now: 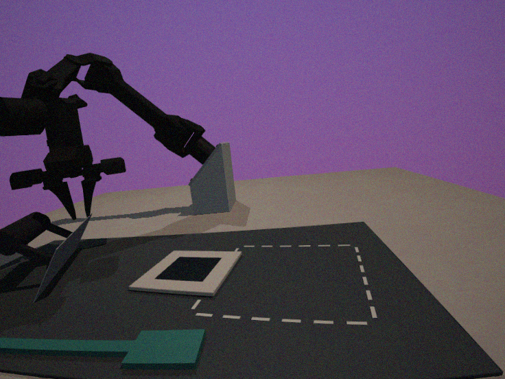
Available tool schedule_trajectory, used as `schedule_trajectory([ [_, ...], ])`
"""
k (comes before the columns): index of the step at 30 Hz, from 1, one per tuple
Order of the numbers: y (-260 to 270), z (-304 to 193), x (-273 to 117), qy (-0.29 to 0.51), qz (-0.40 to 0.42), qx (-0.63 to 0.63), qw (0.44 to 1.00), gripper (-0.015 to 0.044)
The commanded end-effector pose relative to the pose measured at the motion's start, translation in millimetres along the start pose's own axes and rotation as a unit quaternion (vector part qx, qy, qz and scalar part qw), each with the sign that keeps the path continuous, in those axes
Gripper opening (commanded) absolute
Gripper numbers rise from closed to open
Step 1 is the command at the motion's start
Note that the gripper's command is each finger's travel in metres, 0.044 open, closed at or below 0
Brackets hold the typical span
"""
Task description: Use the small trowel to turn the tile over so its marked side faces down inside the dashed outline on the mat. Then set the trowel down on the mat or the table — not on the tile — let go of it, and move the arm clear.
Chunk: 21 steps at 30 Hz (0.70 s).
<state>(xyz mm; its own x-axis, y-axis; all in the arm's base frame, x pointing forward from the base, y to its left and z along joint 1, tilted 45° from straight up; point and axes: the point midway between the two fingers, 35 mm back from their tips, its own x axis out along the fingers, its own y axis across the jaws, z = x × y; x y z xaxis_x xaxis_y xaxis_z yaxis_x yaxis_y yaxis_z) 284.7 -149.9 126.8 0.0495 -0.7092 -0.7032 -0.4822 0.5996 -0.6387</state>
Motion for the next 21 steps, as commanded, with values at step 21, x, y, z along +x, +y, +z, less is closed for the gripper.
schedule_trajectory([
  [21,-26.9,1.6,-7.9,-0.001,-0.001,0.003,1.000,0.0100],
])
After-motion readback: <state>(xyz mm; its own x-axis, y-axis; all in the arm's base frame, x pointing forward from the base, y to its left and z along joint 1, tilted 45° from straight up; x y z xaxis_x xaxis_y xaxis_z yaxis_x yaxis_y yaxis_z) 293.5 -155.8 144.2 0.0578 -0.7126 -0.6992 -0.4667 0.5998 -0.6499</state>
